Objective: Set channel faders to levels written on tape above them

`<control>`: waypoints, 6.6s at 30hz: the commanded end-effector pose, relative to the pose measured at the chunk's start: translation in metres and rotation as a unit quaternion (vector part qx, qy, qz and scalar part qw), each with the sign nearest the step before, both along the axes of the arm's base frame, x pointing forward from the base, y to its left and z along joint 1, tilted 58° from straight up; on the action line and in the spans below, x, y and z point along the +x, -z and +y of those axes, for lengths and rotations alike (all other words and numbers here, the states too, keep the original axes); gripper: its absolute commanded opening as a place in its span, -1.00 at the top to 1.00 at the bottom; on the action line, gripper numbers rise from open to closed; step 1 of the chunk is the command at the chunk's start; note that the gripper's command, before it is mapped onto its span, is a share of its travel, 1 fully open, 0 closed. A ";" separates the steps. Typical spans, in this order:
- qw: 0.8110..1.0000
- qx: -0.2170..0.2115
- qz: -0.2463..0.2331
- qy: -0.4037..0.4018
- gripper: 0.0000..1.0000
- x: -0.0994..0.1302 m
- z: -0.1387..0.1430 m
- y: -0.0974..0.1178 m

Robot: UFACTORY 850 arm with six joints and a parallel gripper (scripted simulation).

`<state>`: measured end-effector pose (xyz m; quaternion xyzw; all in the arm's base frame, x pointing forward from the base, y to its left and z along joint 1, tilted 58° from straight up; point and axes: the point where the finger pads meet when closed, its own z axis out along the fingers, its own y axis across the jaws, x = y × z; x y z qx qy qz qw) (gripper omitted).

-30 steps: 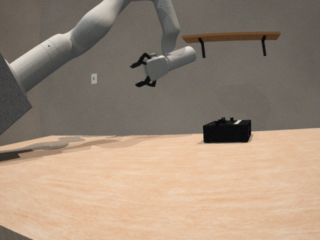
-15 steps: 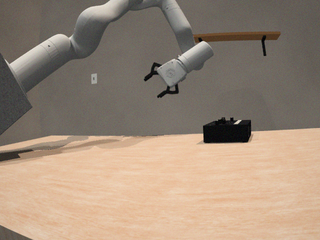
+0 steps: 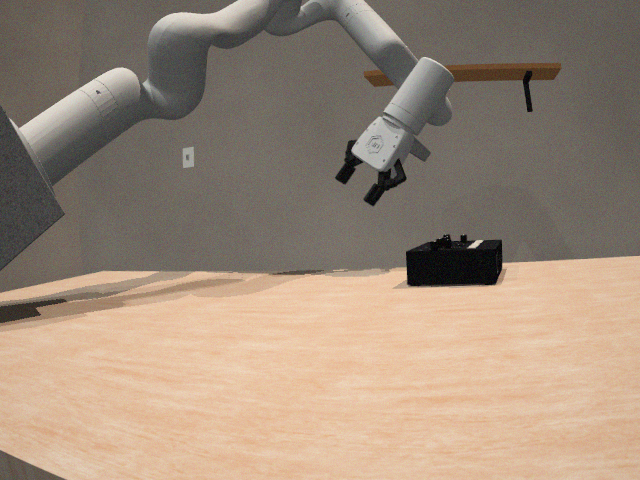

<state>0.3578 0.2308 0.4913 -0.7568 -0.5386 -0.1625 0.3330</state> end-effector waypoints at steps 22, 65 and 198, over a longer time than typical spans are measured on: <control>0.813 0.166 0.173 0.531 -1.00 0.172 -0.175 -0.002; 0.803 0.108 0.313 0.495 -1.00 0.149 -0.119 0.075; 0.803 0.108 0.314 0.495 -1.00 0.110 -0.108 0.099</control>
